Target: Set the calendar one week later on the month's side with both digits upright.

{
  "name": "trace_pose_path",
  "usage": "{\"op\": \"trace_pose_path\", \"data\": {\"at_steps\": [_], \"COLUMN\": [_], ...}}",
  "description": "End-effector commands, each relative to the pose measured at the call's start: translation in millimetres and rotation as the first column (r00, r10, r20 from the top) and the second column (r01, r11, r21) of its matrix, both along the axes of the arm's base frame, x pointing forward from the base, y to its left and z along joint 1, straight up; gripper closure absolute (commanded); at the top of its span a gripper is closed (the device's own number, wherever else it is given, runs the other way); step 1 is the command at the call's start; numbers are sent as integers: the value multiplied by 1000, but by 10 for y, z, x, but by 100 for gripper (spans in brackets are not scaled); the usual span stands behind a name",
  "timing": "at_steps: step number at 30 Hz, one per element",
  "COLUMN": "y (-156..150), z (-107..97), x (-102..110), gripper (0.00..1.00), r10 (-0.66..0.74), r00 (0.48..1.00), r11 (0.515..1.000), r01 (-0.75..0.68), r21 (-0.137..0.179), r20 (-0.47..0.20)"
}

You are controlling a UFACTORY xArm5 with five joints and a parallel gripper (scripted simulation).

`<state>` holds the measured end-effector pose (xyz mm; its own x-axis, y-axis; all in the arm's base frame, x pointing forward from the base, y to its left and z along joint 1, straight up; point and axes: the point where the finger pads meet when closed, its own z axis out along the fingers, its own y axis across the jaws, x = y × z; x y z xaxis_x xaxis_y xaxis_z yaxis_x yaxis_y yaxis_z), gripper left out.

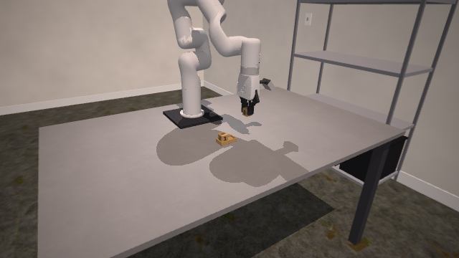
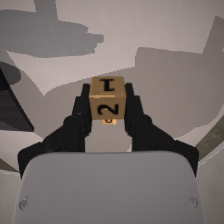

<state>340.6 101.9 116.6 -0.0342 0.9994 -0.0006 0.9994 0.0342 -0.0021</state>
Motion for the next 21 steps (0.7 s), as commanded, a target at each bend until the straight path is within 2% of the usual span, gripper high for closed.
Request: {"op": "trace_pose_path", "data": {"at_steps": [1, 11, 21], "y": [4, 7, 16], "z": [0, -192, -659], "x": [11, 7, 4], "gripper": [71, 71, 71], "r10": [0, -5, -5], "r00": [1000, 1000, 1000], "r11": [1000, 1000, 1000], "r01": [0, 4, 5], "r21": [1, 1, 1], "r20": [3, 3, 3]}}
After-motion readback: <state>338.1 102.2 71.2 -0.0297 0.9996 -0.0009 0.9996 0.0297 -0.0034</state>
